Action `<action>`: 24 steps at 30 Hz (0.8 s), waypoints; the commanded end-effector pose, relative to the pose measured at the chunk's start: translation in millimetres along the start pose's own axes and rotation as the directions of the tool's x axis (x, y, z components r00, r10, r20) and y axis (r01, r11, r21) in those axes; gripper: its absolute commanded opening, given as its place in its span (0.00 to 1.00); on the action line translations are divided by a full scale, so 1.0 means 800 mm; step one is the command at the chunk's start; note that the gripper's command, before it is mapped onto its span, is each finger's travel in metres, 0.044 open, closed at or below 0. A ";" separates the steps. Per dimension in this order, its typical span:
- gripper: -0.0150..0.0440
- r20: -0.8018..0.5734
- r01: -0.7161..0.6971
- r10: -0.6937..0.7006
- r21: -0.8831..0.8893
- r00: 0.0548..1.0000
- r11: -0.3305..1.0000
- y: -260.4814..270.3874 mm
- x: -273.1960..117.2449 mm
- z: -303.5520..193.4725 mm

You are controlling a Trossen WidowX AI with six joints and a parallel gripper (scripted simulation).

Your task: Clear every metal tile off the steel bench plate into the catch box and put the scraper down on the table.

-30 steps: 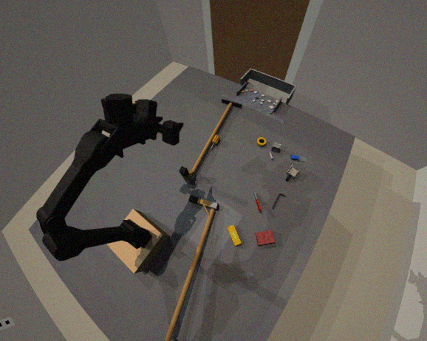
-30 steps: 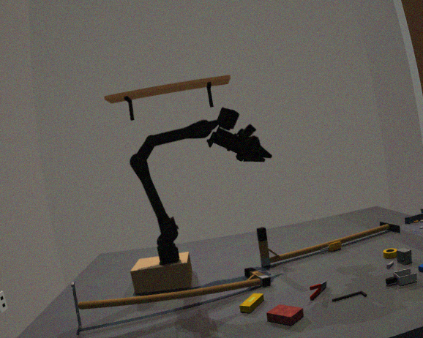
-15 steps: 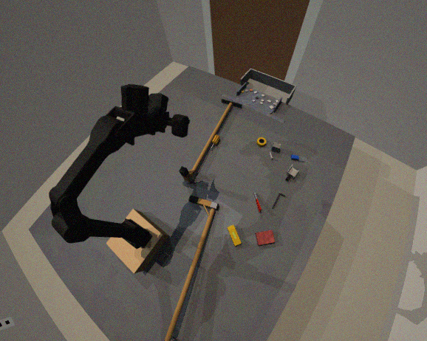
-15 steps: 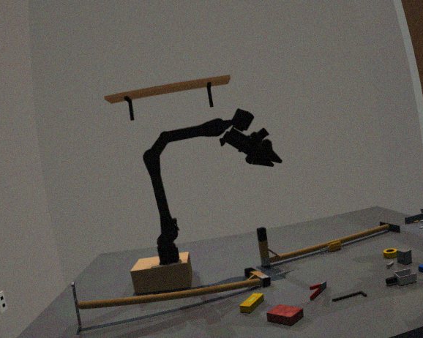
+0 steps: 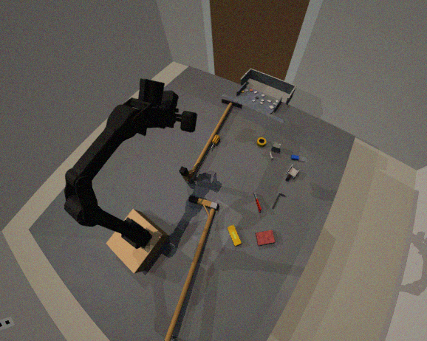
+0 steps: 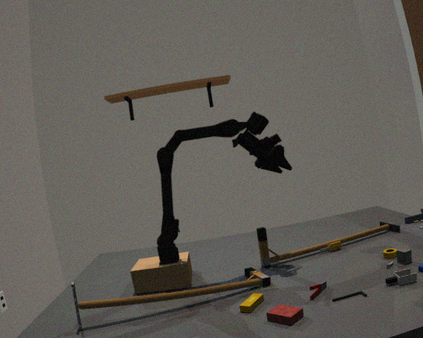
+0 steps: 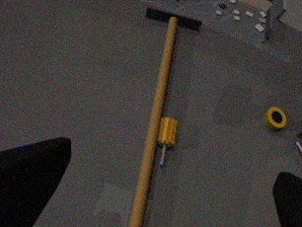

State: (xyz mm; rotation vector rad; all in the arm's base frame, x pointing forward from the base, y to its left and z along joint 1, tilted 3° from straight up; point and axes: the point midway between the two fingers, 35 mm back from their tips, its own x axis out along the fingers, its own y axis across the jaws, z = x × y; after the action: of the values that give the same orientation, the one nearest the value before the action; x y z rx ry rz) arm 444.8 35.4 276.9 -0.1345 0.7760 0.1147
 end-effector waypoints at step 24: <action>1.00 -0.185 -0.069 0.063 -0.029 0.981 0.997 0.009 0.102 -0.011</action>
State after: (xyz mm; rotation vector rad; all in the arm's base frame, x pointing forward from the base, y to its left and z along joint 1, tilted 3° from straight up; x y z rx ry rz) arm 491.6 44.1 221.5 -0.1502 0.9413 0.1696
